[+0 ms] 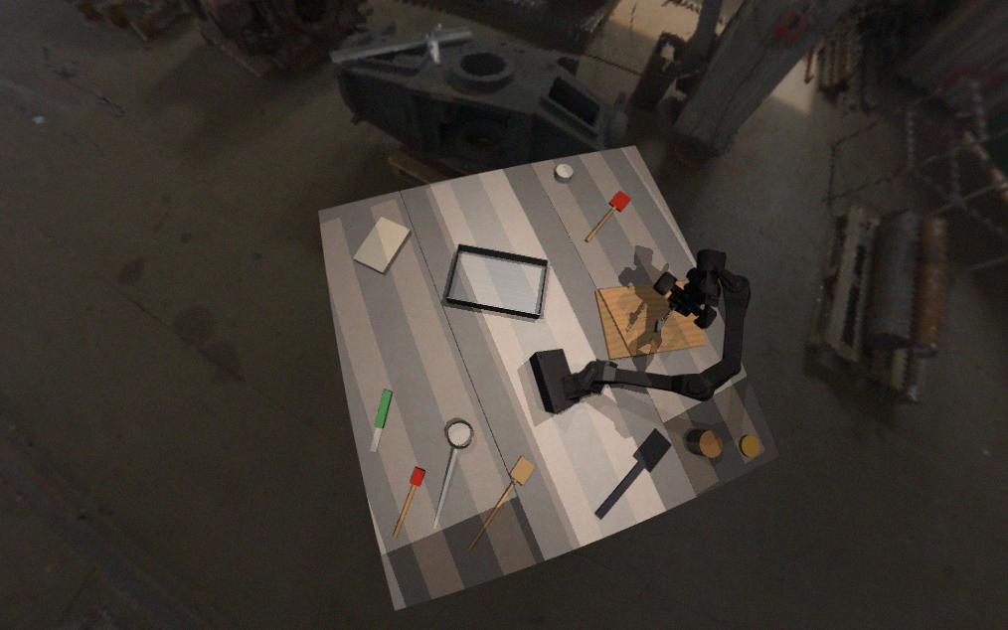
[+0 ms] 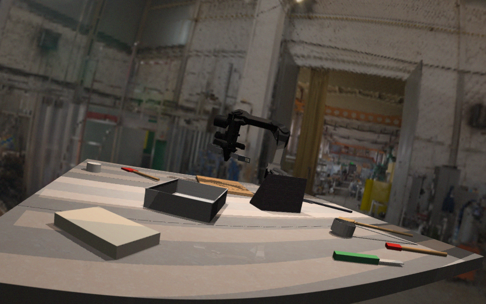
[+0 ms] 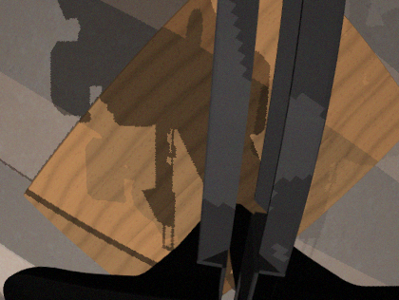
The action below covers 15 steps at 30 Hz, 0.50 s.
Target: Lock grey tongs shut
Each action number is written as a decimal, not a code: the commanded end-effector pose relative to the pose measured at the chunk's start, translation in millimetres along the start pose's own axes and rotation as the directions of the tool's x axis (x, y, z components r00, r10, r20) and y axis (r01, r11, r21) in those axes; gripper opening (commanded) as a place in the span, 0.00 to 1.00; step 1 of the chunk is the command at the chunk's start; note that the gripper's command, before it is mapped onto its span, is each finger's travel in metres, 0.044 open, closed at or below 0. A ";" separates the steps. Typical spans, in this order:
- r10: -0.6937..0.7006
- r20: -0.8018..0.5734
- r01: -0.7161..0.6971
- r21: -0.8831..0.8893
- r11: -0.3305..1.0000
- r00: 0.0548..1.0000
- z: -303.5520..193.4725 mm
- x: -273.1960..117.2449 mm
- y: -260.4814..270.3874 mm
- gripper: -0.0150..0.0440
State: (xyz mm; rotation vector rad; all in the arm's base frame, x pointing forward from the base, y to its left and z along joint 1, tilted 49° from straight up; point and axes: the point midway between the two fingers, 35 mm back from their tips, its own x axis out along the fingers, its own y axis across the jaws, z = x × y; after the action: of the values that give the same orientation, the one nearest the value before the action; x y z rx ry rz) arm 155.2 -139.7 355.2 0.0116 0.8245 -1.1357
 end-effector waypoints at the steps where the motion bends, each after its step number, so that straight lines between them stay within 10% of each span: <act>1: 0.002 -0.005 -0.002 -0.019 1.000 1.000 -1.1 0.2 -1.1 0.00; 15: 0.083 0.101 -0.081 -0.027 0.996 0.991 -3.2 2.5 5.7 0.00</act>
State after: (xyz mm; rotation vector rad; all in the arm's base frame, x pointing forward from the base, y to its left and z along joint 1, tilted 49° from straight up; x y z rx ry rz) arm 158.0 -138.8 350.9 -0.0194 0.7691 -1.0679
